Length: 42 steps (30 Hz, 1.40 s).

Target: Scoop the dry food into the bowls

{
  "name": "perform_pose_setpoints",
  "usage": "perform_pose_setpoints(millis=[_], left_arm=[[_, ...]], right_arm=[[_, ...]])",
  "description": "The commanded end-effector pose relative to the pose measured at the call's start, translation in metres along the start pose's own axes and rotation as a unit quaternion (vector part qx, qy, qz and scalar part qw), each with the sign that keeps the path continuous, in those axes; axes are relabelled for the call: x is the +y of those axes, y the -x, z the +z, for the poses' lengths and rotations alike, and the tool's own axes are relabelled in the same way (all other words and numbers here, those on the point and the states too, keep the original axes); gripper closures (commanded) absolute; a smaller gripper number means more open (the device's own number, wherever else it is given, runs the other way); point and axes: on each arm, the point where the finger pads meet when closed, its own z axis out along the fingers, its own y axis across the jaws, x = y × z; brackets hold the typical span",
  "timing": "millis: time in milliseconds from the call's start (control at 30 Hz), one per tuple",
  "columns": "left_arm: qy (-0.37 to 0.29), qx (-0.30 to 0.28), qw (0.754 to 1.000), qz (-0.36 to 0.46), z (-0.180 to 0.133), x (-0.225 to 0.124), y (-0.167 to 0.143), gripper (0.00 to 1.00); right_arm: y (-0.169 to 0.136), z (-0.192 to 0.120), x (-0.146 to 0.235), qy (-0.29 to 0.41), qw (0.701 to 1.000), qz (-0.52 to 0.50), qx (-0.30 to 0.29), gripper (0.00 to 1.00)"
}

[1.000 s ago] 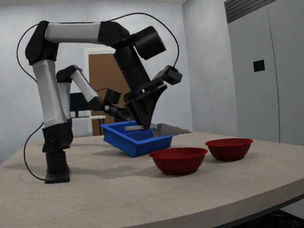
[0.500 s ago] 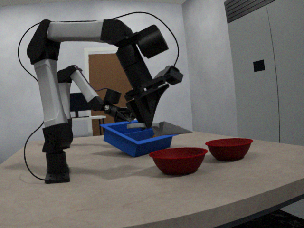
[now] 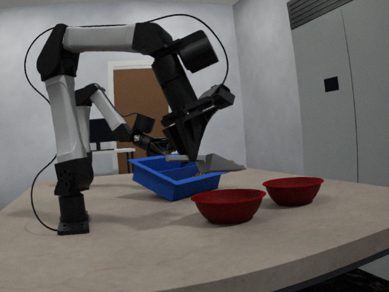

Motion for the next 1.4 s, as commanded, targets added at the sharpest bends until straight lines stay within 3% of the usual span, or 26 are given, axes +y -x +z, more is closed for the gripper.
perform_pose_setpoints(millis=[0,967,1000,1367], left_arm=[[-0.061,-0.001,0.997,0.048,-0.005,-0.047,0.003,1.0],[-0.061,-0.001,0.997,0.048,-0.005,-0.047,0.003,1.0],[-0.061,-0.001,0.997,0.048,-0.005,-0.047,0.003,1.0],[-0.061,-0.001,0.997,0.048,-0.005,-0.047,0.003,1.0]], right_arm=[[0.007,-0.007,-0.008,-0.01,1.0,-0.025,-0.001,1.0],[0.019,-0.018,-0.025,-0.035,0.994,-0.107,0.0,1.0],[0.009,-0.008,-0.021,-0.011,0.997,-0.08,0.011,1.0],[0.006,-0.012,-0.014,-0.01,0.997,-0.072,0.009,1.0]])
